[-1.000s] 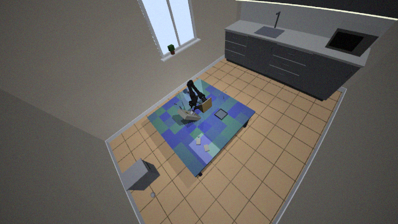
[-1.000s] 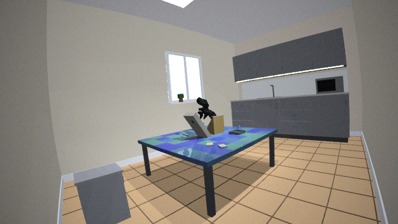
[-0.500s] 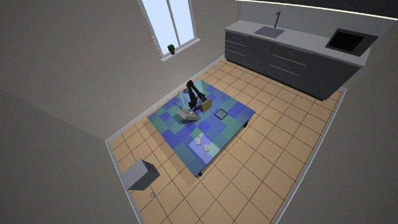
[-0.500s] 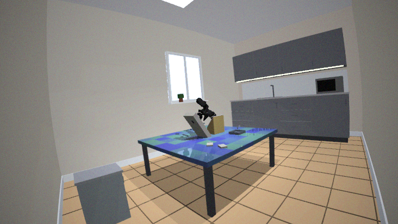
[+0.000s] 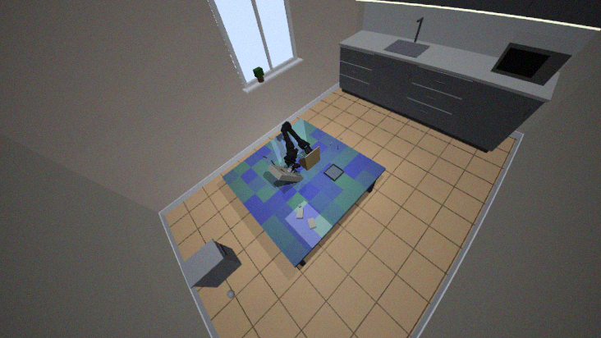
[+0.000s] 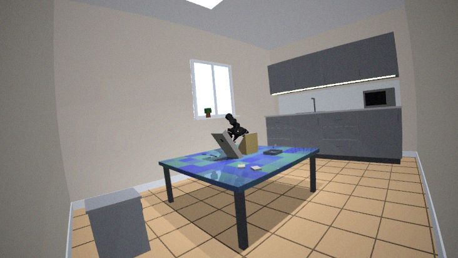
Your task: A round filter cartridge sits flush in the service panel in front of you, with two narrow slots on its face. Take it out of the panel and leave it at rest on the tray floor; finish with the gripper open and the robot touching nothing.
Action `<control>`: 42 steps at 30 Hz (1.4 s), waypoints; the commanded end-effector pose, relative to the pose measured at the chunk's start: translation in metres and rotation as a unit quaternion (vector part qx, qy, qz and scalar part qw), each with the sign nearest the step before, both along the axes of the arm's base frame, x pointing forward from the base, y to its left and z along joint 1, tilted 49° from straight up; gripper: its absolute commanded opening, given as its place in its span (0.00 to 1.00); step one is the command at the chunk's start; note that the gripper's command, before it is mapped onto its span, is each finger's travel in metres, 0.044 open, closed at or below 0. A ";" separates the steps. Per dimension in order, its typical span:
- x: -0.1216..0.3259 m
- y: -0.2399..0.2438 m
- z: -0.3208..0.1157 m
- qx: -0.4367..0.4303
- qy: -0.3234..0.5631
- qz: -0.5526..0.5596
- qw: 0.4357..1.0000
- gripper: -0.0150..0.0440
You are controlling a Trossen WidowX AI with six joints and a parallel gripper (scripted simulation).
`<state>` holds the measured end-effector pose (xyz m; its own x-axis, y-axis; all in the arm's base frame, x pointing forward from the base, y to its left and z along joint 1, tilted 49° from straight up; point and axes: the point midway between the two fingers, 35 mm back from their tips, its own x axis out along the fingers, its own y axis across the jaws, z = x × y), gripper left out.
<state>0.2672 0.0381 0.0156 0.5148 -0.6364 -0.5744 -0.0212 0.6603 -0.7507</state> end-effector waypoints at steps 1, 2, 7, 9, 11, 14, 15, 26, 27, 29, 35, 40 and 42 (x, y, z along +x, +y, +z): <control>0.001 -0.006 -0.004 -0.002 0.003 -0.001 1.000 0.77; 0.002 -0.007 -0.005 -0.002 0.003 -0.001 1.000 0.77; 0.003 -0.005 -0.003 -0.001 0.000 -0.001 1.000 0.75; 0.003 -0.005 -0.003 -0.001 0.000 -0.001 1.000 0.73; 0.003 -0.005 -0.003 -0.001 0.000 -0.001 1.000 0.70; 0.003 -0.005 -0.003 -0.001 0.000 -0.001 1.000 0.67; 0.003 -0.005 -0.003 -0.001 0.000 -0.001 1.000 0.66; 0.003 -0.005 -0.003 -0.001 0.000 -0.001 1.000 0.40; 0.004 -0.004 -0.002 -0.001 0.000 -0.001 1.000 0.36; 0.008 0.000 0.001 -0.001 0.000 -0.001 1.000 0.27; 0.016 0.011 0.010 -0.001 0.000 0.000 1.000 0.25; 0.009 0.027 0.019 0.003 0.003 0.000 1.000 0.25; 0.005 0.034 0.024 0.004 0.004 0.000 1.000 0.25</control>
